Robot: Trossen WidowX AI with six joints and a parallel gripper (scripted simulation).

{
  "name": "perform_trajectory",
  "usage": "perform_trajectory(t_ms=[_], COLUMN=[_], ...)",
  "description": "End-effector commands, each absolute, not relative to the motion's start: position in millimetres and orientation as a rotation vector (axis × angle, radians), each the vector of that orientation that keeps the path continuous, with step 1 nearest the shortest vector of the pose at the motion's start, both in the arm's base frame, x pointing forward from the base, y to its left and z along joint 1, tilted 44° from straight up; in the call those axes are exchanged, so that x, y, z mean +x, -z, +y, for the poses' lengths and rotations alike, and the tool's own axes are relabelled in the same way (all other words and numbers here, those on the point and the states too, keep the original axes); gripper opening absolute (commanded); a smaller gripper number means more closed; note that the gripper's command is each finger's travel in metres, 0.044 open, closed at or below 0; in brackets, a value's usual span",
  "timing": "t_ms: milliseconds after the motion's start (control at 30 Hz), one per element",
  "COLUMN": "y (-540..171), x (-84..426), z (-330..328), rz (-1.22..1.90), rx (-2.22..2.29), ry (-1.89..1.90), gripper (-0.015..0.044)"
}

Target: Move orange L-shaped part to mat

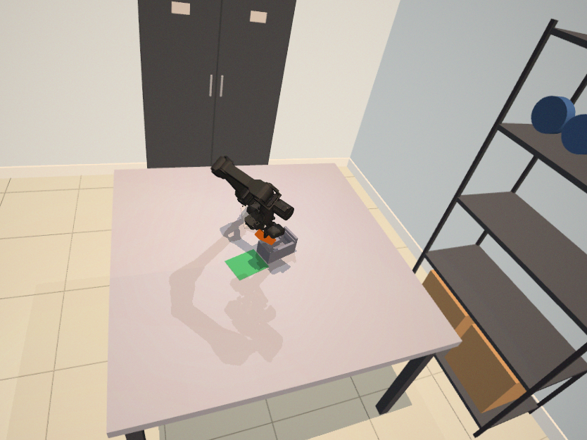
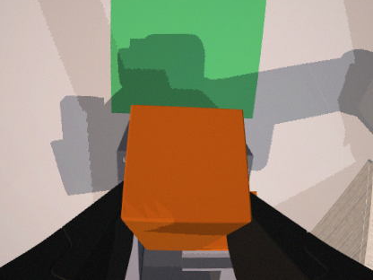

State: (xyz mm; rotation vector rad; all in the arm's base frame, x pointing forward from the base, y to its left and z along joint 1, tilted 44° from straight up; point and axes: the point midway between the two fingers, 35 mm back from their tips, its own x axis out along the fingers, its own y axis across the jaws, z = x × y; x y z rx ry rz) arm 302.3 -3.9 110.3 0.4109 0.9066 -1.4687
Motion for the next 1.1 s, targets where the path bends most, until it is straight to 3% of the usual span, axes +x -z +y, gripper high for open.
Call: perform_trajectory(t_ms=[0, 367, 1067], y=[-124.0, -156.8, -138.7], x=[305.8, 314.1, 311.0], z=[-19.9, -56.9, -74.0], rz=[0.904, 0.901, 0.9], rx=[0.406, 0.404, 0.404], ry=[1.47, 1.471, 1.471], gripper=[0.0, 0.0, 0.0])
